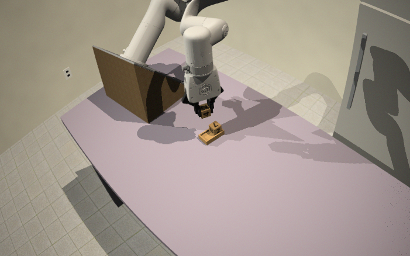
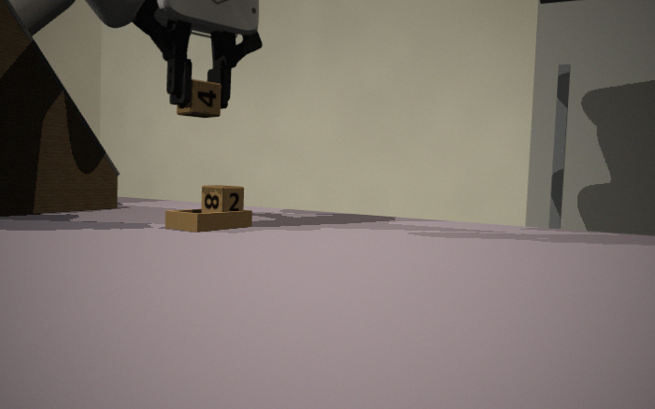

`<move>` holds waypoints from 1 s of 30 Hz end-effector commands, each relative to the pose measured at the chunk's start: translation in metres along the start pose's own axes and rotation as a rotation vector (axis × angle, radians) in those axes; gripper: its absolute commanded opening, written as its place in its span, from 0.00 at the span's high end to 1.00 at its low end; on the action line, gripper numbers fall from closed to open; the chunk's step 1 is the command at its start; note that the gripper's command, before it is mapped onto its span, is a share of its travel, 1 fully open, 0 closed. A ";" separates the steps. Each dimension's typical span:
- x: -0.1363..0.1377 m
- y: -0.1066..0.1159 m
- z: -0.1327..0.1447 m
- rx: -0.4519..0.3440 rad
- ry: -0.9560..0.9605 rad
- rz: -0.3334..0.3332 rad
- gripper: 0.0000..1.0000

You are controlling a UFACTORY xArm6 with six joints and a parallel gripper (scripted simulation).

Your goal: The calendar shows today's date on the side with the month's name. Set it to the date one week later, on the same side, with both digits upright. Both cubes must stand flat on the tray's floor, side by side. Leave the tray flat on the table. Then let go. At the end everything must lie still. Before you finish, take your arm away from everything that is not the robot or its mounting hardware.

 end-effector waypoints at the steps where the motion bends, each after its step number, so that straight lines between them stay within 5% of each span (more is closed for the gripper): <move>1: 0.000 0.002 0.002 -0.012 0.175 0.004 0.71; 30: 0.000 0.002 0.001 -0.013 1.088 -0.004 0.71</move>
Point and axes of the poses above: the point where the finger pads meet when closed, its own y axis back along the fingers, its own x axis across the jaws, z = x × y, the point moved 1 cm from there along y, back along the fingers, and after that the axes turned 12 degrees about y, right-handed, at the moved point
